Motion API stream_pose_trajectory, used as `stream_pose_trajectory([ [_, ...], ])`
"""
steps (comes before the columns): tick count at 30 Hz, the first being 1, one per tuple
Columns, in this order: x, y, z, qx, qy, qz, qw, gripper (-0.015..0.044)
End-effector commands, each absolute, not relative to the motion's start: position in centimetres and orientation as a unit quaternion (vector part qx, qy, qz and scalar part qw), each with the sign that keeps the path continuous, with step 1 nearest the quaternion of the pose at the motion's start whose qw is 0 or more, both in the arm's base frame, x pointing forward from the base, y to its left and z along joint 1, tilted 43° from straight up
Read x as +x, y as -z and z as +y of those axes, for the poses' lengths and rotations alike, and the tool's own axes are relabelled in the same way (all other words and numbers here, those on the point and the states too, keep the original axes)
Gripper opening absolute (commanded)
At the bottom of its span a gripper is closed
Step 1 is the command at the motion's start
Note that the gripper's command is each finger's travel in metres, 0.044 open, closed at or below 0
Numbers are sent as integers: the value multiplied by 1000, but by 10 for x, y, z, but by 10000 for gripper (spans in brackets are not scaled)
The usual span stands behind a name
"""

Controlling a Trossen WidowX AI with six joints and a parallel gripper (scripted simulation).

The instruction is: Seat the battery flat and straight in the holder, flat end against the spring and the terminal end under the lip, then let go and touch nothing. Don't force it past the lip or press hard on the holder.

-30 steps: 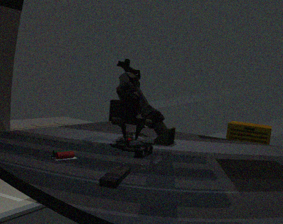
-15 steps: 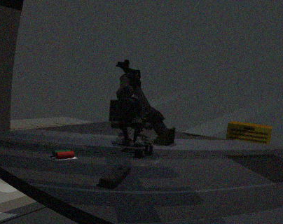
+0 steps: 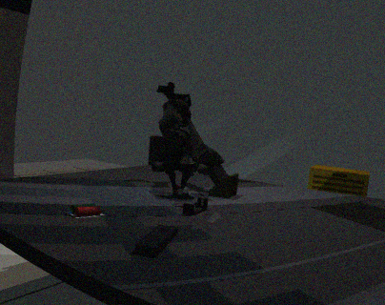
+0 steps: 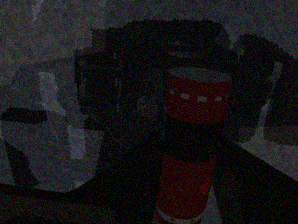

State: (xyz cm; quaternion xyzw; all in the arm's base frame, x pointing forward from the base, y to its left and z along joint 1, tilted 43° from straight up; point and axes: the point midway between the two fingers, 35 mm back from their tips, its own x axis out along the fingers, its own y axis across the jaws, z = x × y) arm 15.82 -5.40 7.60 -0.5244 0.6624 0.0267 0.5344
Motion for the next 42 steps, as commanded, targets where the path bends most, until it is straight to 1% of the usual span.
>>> stream_pose_trajectory([
  [1, 160, -88, -42, -524, -28, 659, 538, 75],
  [9, 158, -105, -26, -523, -23, 659, 540, 75],
  [20, 204, -102, 14, -462, 45, 657, 594, 75],
  [28, 235, -88, 48, -413, 94, 652, 629, 75],
  [42, 276, -44, 107, -323, 174, 635, 680, 75],
])
